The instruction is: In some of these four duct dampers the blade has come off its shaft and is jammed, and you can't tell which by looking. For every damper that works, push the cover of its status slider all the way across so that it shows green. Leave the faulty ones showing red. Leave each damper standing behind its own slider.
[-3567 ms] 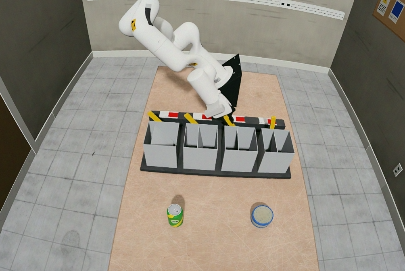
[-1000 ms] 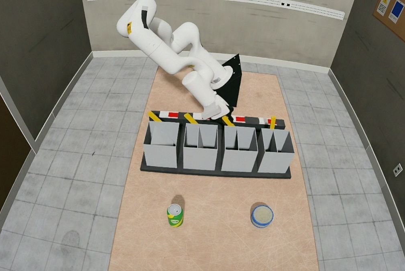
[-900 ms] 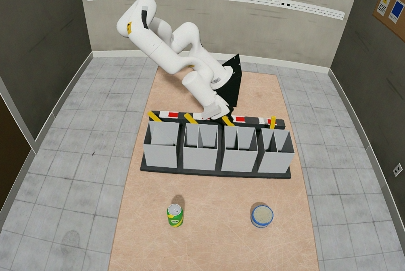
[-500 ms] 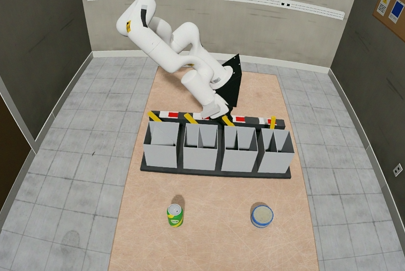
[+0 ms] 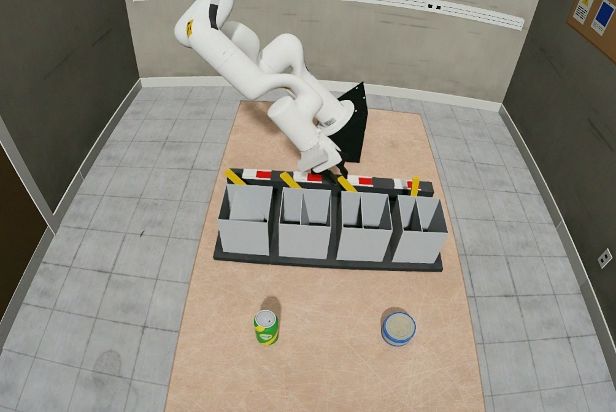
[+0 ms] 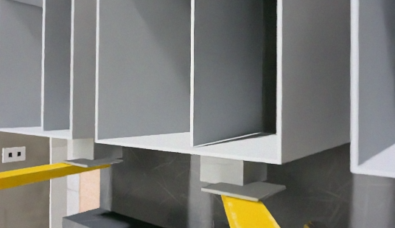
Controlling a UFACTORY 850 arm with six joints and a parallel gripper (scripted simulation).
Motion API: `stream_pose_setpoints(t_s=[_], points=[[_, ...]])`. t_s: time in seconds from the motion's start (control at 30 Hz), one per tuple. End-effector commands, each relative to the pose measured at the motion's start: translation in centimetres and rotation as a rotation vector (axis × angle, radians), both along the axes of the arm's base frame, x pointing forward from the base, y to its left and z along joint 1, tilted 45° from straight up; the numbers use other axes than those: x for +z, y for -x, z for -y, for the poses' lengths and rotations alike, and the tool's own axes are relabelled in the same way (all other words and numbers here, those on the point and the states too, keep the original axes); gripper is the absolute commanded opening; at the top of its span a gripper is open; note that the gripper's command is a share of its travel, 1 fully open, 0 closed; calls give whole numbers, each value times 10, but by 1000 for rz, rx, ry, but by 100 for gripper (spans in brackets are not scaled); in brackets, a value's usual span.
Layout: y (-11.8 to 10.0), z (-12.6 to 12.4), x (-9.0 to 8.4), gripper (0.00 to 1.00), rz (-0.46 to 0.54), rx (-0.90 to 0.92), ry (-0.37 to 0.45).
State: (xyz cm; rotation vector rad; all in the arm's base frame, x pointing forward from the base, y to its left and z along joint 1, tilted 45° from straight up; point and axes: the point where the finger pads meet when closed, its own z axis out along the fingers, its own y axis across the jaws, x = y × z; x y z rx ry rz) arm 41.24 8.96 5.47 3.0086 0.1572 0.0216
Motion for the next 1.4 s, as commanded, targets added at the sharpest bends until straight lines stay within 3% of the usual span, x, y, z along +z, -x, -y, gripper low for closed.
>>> stream_pose_setpoints(t_s=[0.0, 0.43, 0.63, 0.7, 0.8, 1.07, 1.2, 1.27, 1.37], points=[[-1, -2, 18, 39, -10, 0, -5], [-1, -5, 32, 39, -10, 0, -3], [-16, -24, 28, 39, -2, 0, 96], [-16, -24, 28, 39, -2, 0, 96], [-37, -52, 19, 39, 13, 0, 236], [-63, -87, 10, 39, 46, -2, 411], [-86, -115, 1, 39, 49, -1, 553], [-86, -115, 1, 39, 49, -1, 553], [-99, -131, -3, 39, 58, -1, 636]])
